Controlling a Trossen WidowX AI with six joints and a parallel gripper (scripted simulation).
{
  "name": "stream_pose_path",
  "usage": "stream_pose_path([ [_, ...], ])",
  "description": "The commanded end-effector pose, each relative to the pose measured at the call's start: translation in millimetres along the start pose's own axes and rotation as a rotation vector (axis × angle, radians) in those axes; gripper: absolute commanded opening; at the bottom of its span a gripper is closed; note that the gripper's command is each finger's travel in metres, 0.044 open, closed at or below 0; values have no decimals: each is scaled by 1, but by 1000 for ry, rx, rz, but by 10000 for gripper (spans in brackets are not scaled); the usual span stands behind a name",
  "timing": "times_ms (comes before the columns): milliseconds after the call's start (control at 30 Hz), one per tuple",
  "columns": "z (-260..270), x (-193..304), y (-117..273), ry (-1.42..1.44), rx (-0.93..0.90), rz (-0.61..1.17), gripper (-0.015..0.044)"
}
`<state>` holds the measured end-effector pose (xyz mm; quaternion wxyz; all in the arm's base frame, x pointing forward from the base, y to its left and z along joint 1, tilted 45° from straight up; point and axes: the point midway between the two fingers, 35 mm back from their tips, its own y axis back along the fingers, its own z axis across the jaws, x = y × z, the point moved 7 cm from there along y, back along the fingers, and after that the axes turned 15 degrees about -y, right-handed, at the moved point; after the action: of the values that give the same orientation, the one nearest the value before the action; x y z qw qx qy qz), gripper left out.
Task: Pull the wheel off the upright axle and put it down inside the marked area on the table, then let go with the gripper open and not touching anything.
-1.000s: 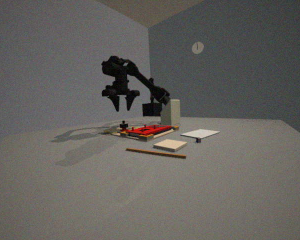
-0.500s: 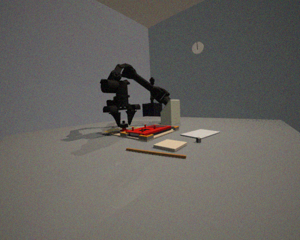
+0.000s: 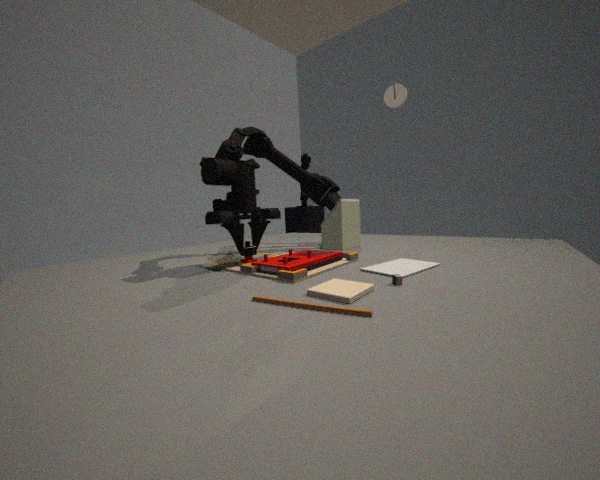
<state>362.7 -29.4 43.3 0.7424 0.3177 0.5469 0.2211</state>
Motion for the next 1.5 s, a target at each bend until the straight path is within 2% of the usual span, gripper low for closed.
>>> stream_pose_path([
  [0, 0, 0, 0, -1, 1, 0, 108],
  [133, 0, 0, 1, -1, 1, 0, 3],
  [167, 0, 0, 2, -1, 1, 0, 0],
  [1467, 0, 0, 14, 1, -4, 0, 0],
])
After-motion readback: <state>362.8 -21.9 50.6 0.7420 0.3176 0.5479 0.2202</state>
